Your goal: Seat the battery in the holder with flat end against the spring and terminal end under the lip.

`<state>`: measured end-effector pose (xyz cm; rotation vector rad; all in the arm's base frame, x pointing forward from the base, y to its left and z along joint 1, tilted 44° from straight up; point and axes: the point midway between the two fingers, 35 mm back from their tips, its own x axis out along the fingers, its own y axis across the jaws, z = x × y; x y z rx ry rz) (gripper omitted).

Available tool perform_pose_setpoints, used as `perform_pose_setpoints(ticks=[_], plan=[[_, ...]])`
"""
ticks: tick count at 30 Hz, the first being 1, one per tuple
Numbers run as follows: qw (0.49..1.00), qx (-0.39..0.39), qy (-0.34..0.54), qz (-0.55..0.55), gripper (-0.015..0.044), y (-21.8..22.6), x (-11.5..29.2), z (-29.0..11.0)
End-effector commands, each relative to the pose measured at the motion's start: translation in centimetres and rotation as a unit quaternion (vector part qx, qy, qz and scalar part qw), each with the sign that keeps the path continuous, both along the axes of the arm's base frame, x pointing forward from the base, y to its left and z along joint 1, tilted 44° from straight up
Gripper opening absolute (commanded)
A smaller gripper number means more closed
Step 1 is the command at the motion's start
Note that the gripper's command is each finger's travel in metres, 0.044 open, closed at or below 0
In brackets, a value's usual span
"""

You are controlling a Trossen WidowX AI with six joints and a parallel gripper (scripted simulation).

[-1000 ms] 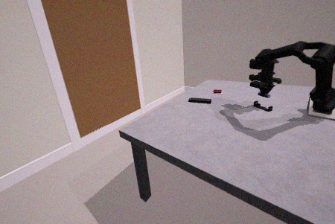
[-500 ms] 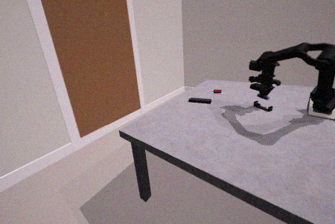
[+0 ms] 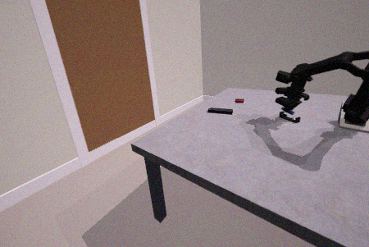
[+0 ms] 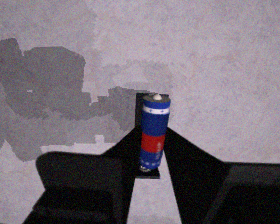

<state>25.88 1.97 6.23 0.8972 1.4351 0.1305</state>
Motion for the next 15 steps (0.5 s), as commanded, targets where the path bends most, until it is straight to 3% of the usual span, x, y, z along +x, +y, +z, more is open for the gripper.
perform_pose_setpoints(ticks=[1,15], plan=[[1.0,-0.006,-0.009,-0.011,0.0069,0.16,0.08,-0.16],[0.999,-0.029,-0.03,-0.032,0.0069,0.67,-0.22,-0.55]])
